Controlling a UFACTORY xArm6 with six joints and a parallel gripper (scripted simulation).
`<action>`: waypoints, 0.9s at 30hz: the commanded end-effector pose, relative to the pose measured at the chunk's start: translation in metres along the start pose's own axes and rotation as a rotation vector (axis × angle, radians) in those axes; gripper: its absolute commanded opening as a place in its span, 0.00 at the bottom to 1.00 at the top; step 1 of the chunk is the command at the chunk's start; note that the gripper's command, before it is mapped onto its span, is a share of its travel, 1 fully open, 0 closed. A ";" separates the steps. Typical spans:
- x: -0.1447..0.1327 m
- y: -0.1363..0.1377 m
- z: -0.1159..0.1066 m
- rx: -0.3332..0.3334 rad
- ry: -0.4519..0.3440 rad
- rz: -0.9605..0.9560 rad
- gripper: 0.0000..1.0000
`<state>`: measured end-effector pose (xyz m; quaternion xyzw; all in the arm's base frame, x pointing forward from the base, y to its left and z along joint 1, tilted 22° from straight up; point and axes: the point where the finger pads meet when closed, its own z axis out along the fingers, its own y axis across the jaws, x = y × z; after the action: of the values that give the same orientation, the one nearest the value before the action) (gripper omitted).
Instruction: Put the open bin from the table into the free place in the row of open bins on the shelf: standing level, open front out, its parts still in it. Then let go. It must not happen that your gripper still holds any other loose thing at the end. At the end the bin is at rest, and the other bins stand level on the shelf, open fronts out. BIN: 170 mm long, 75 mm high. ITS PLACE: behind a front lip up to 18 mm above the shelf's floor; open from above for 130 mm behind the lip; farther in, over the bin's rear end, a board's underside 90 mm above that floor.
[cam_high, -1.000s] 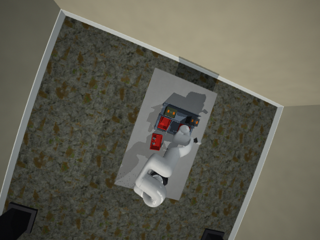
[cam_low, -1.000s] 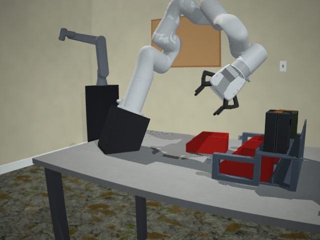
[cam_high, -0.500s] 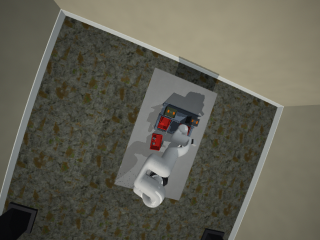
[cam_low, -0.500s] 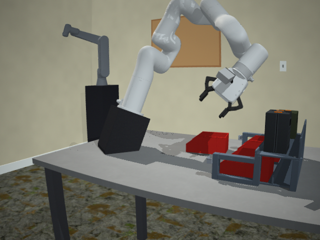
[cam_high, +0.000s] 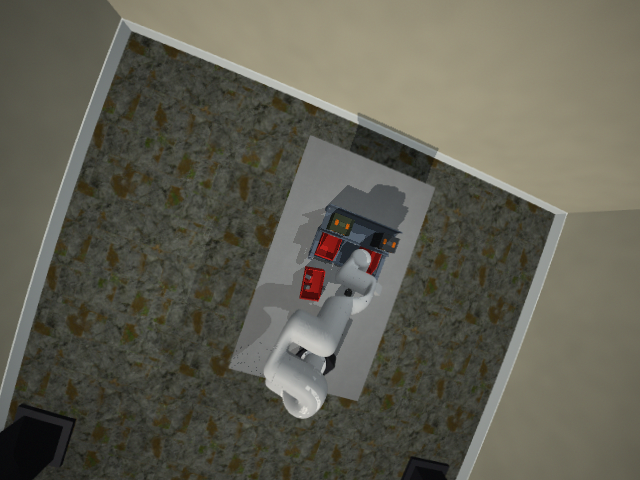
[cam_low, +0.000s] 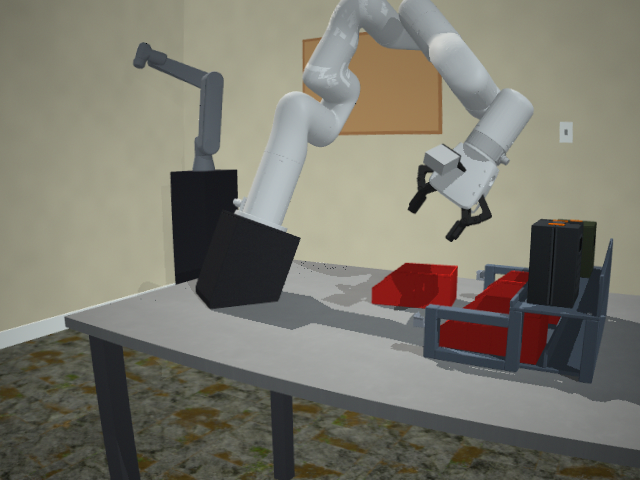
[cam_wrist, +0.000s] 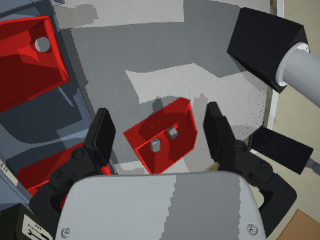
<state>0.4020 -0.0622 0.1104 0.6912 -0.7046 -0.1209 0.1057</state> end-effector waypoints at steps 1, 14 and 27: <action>0.000 -0.001 -0.001 0.006 -0.001 0.004 1.00; -0.044 -0.004 0.001 0.072 -0.137 0.213 1.00; -0.035 -0.003 0.000 0.137 -0.273 0.423 1.00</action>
<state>0.4048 -0.0262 0.1088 0.5342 -0.8334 -0.1413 0.0050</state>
